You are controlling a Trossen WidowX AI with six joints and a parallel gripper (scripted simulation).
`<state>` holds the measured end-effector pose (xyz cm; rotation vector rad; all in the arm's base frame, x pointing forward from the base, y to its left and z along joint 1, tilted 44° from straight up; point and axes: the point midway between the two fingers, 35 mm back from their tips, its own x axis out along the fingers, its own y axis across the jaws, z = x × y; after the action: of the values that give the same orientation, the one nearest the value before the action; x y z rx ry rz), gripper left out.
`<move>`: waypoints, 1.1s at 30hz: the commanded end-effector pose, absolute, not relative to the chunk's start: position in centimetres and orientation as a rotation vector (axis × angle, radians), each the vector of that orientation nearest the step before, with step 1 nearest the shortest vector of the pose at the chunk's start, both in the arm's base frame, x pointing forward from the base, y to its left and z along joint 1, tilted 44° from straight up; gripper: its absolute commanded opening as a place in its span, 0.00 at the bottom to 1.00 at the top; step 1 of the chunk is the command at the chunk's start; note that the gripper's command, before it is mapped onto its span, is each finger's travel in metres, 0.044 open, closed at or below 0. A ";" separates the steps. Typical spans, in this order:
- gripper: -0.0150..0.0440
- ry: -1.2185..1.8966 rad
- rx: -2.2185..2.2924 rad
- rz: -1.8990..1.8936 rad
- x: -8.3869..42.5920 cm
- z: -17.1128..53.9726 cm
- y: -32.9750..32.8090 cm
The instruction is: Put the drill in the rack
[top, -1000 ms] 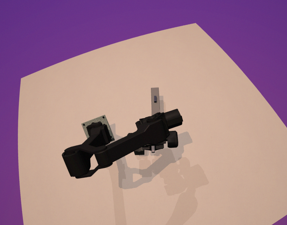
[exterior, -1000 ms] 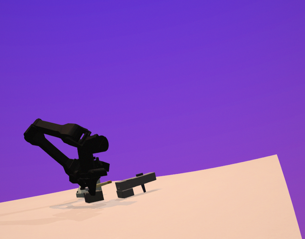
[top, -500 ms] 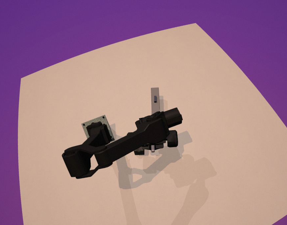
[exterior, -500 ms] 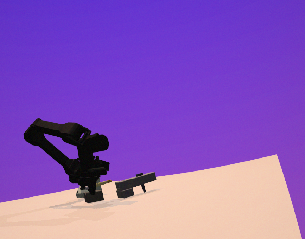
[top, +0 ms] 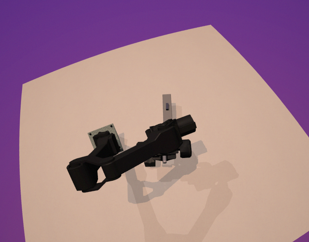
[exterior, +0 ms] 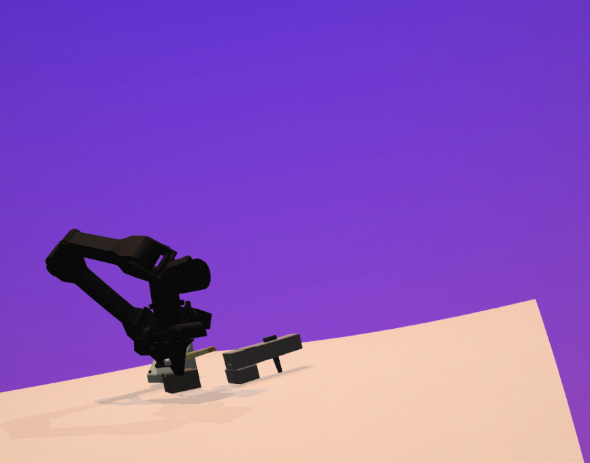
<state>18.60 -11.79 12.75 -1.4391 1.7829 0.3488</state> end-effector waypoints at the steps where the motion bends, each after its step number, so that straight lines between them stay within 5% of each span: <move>1: 0.25 1.780 -1.439 0.337 18.7 13.1 -11.7; 33: 0.25 1.780 -1.439 0.337 18.9 13.6 -11.4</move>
<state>18.70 -11.44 13.31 -1.4396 1.7819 0.3488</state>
